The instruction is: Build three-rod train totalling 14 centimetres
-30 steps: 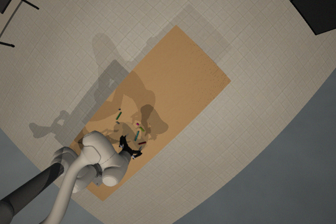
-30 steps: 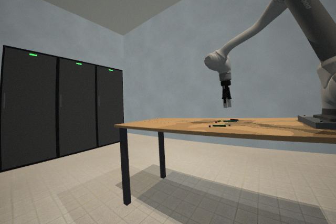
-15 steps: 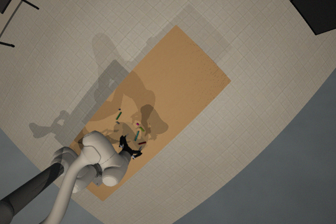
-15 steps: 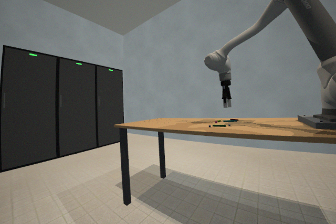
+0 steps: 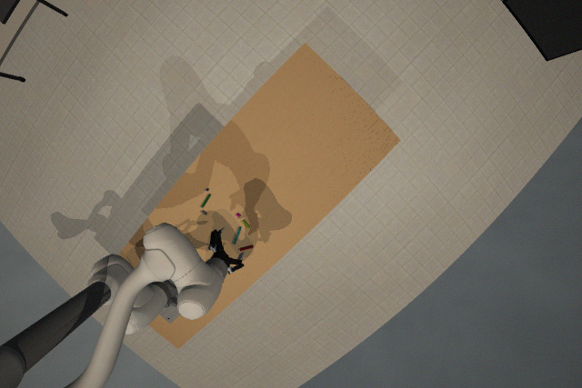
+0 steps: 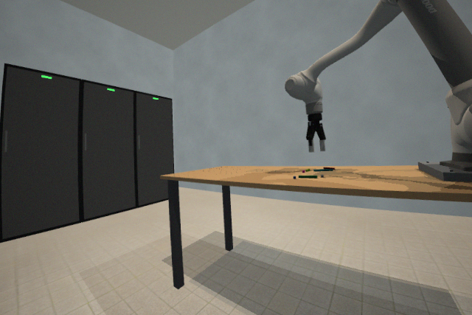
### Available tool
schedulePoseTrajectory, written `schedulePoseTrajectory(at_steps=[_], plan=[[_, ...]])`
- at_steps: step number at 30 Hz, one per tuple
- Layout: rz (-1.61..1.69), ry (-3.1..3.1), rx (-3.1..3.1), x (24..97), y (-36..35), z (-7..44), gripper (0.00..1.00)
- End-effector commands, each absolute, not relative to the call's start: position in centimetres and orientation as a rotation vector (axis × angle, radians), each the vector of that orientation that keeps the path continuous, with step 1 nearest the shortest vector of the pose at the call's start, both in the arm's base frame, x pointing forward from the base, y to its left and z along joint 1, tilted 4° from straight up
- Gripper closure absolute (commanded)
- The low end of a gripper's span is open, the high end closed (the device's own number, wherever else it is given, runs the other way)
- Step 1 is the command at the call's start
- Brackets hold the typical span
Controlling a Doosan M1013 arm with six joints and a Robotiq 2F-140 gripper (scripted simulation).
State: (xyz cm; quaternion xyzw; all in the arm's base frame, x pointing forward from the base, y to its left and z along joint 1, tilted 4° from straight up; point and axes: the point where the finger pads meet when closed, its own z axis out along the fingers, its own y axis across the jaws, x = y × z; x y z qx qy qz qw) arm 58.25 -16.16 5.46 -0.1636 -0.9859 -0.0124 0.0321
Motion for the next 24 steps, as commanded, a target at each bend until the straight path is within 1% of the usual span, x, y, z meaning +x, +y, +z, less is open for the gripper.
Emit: schedulePoseTrajectory(at_steps=[1, 14, 16, 18, 24], plan=[[-0.018, -2.982, -0.745, 59.2, -15.6, 5.3, 0.0], [0.01, -2.674, -1.516, 62.5, -13.4, 4.5, 0.0], [0.01, -2.674, -1.516, 62.5, -13.4, 4.5, 0.0], [0.017, -2.557, -1.706, 63.3, -12.8, 4.3, 0.0], [0.029, -2.335, -2.002, 64.7, -11.7, 3.9, 0.0]])
